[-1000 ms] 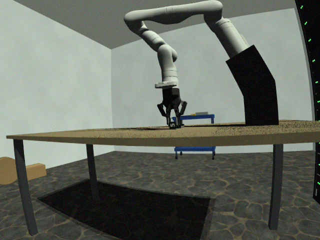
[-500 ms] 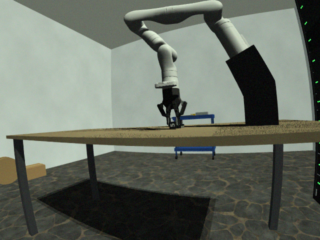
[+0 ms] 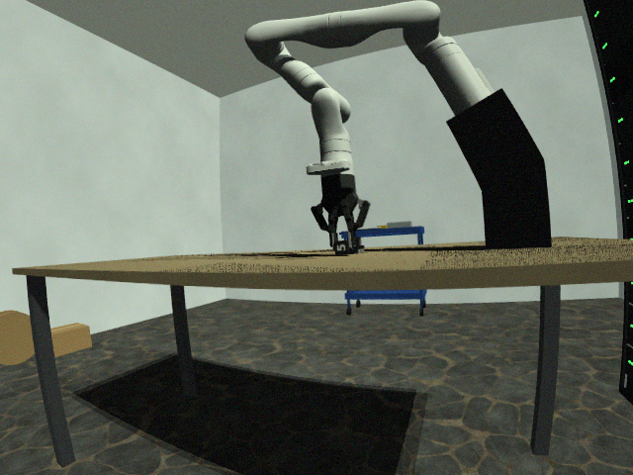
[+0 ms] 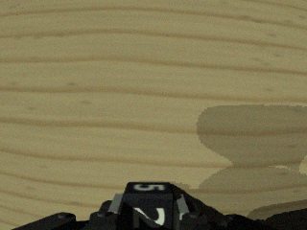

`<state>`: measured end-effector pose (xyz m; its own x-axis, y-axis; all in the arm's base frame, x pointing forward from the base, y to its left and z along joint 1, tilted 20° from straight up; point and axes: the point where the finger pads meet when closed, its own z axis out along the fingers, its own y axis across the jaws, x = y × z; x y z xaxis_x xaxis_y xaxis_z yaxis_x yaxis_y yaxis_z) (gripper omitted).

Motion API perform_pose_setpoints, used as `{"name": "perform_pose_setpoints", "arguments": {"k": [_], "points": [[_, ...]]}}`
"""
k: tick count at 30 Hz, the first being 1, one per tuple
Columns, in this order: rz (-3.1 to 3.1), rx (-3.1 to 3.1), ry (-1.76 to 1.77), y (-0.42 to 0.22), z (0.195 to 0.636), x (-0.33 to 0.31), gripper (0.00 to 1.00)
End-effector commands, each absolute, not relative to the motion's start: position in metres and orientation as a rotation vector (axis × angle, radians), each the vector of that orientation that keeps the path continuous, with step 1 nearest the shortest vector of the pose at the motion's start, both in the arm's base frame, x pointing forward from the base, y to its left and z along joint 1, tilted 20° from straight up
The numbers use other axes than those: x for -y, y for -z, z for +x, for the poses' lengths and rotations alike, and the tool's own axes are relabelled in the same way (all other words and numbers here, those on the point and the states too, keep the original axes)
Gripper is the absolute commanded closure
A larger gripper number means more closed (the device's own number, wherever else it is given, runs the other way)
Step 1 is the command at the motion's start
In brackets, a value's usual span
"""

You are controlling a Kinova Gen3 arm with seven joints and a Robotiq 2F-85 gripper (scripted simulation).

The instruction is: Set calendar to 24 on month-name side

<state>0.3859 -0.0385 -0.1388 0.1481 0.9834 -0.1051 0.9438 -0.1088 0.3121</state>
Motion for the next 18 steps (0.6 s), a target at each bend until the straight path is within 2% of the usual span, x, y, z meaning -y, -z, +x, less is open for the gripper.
{"name": "perform_pose_setpoints", "arguments": {"k": [1, 18], "points": [[2.119, -1.860, -0.199, 0.1385, 0.3902, 0.0372, 0.74], [2.116, -1.858, -0.204, 0.1353, 0.3967, 0.0370, 0.74]]}}
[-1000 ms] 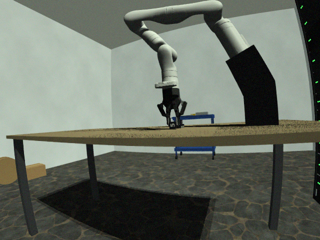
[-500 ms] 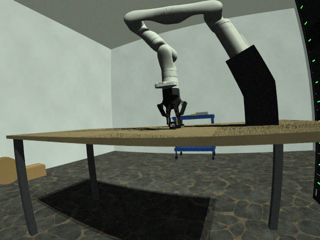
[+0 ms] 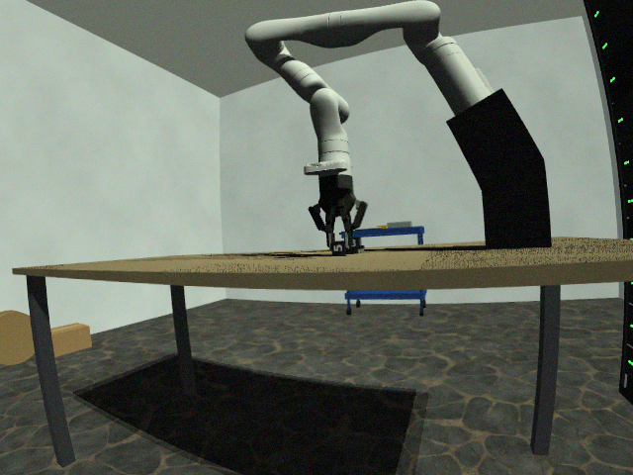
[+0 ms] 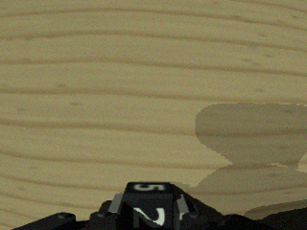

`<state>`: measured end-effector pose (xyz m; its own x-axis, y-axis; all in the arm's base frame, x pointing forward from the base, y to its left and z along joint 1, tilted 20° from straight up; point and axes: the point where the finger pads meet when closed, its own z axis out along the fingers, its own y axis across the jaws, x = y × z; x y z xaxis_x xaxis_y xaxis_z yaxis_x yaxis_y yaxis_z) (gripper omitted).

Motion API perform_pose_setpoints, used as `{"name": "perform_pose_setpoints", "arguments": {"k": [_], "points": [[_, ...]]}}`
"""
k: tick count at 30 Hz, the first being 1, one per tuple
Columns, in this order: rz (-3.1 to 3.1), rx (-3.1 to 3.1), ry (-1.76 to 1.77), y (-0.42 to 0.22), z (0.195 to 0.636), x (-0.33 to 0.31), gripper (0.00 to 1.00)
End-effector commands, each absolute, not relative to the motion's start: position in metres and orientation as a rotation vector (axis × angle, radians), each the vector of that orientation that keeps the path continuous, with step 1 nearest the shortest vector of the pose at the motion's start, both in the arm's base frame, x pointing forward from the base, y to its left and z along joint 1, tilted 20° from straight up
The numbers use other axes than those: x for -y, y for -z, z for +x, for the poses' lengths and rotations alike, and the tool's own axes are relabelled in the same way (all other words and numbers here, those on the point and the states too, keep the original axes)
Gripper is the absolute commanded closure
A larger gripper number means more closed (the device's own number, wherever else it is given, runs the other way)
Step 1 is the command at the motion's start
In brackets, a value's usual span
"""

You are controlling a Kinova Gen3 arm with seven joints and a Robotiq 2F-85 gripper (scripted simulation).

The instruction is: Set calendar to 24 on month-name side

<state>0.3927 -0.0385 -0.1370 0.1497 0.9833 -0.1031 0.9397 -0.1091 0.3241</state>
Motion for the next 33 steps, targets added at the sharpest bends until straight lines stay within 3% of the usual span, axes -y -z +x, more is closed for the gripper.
{"name": "perform_pose_setpoints", "arguments": {"k": [1, 33], "points": [[2.117, -1.858, -0.204, 0.1353, 0.3970, 0.0370, 0.74], [2.120, -1.866, -0.192, 0.1375, 0.3905, 0.0375, 0.74]]}}
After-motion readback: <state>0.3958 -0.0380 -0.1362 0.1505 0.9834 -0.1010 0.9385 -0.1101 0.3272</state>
